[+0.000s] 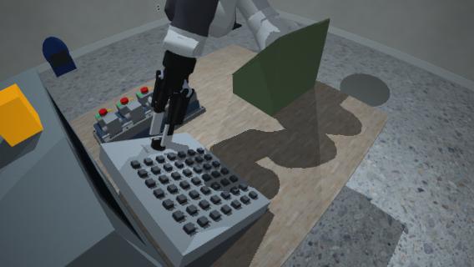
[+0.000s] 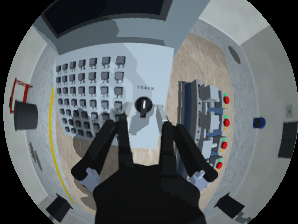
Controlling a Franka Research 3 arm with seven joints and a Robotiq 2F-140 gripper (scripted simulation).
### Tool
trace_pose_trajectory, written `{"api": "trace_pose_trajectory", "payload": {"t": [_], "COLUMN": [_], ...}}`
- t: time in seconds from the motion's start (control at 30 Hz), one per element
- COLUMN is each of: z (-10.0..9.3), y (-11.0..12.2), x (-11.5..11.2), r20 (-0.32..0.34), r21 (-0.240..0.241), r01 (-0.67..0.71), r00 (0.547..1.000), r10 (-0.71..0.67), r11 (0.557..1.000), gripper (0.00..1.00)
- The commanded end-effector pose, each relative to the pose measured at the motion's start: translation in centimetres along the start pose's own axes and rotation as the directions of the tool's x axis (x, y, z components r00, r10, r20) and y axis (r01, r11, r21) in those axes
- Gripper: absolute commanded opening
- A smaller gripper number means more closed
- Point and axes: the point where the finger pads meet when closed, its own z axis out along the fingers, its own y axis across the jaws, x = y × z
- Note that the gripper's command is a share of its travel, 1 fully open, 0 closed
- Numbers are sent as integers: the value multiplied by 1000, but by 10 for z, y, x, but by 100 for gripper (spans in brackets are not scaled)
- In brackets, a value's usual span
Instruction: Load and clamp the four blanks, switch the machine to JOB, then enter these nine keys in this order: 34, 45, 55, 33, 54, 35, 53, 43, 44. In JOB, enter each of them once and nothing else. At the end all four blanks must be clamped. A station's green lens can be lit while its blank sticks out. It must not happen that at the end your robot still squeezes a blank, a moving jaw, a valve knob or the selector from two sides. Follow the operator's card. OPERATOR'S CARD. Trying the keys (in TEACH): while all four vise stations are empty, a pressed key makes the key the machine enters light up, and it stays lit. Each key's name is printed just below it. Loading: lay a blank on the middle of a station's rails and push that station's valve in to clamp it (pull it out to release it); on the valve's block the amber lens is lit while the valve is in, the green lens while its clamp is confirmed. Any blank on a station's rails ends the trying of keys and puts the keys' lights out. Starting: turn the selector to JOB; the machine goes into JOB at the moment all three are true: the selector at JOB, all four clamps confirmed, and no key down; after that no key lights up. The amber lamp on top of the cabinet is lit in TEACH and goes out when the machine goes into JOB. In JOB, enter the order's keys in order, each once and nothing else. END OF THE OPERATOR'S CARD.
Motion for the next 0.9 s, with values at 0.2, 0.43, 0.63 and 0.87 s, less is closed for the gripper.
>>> {"api": "trace_pose_trajectory", "payload": {"t": [0.2, 0.43, 0.63, 0.87], "z": [8, 11, 13, 13], "y": [-2, -2, -2, -2], "x": [1, 1, 1, 1], "r20": [-2, -2, -2, -2], "r21": [5, 5, 5, 5], "r01": [-10, -10, -10, -10], "r00": [1000, 1000, 1000, 1000], "r10": [10, 10, 10, 10], "r11": [1000, 1000, 1000, 1000], "gripper": [33, 33, 33, 33]}}
